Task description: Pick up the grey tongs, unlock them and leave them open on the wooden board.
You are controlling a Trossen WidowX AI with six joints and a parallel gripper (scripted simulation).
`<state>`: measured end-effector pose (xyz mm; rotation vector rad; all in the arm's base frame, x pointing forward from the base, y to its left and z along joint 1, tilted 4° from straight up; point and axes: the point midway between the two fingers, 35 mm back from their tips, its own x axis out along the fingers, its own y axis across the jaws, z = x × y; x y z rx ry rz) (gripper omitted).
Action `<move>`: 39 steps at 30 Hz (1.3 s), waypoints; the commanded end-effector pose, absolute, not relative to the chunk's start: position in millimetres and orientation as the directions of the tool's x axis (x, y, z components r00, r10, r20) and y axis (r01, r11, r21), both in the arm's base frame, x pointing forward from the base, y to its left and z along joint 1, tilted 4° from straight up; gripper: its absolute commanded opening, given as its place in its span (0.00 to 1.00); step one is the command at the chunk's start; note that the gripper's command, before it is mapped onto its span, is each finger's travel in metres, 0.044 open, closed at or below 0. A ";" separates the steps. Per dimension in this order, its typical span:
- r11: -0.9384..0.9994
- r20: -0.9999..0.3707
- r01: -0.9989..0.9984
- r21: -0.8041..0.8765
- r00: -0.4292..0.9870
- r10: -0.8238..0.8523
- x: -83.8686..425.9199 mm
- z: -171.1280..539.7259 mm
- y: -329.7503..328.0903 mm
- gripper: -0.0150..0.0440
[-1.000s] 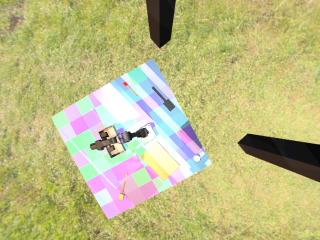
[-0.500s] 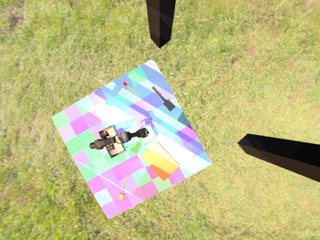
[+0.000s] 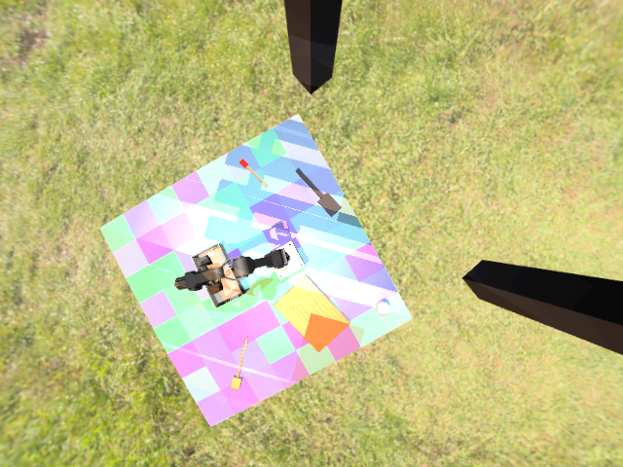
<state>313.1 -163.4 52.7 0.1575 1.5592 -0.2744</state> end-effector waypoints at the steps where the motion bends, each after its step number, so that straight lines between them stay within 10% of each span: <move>1: 0.958 -0.997 0.275 -0.076 -0.022 -0.073 311.8 42.0 -164.4 1.00; 39: 0.957 -0.997 0.281 -0.073 -0.016 -0.071 310.1 -4.1 -166.7 0.91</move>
